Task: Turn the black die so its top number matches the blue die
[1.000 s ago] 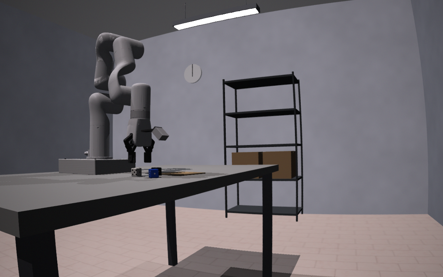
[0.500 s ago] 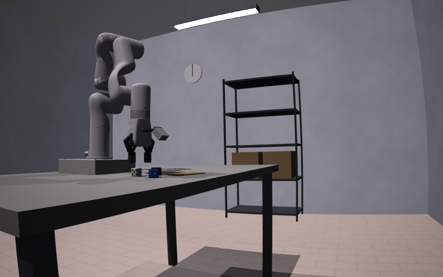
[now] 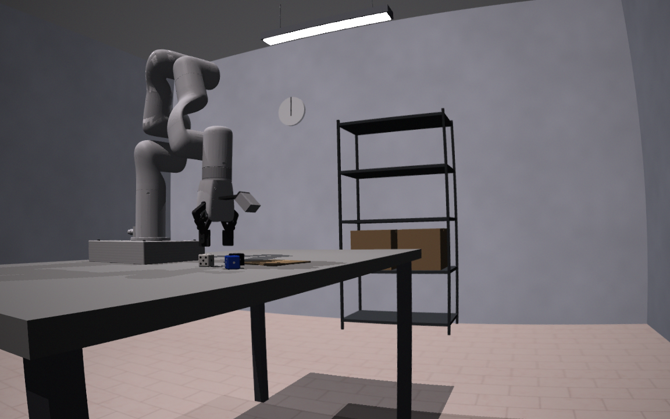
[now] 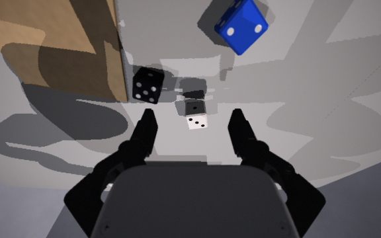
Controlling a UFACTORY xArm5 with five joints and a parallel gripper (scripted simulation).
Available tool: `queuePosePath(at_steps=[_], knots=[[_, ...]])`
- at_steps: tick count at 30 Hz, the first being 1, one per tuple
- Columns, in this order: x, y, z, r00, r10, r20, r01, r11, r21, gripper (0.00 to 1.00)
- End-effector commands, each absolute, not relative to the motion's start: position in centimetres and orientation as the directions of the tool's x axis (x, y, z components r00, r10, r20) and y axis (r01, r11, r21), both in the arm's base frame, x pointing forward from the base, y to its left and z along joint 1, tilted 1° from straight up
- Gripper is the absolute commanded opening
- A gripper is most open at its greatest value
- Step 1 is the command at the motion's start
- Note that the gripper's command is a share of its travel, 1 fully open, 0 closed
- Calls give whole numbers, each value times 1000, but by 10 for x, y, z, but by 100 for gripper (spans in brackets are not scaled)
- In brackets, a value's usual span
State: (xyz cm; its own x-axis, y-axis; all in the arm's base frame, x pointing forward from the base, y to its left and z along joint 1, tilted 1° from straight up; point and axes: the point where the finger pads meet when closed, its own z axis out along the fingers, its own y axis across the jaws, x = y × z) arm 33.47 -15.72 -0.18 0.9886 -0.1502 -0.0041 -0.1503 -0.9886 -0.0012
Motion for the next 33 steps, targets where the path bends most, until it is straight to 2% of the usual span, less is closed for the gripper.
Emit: queuePosePath(at_steps=[1, 11, 33], knots=[[350, -145, -1, 989, -151, -1, -151, -989, 0, 100], [384, -115, 0, 989, -151, 0, -151, -989, 0, 100], [385, -114, 0, 989, -151, 0, -151, -989, 0, 100]])
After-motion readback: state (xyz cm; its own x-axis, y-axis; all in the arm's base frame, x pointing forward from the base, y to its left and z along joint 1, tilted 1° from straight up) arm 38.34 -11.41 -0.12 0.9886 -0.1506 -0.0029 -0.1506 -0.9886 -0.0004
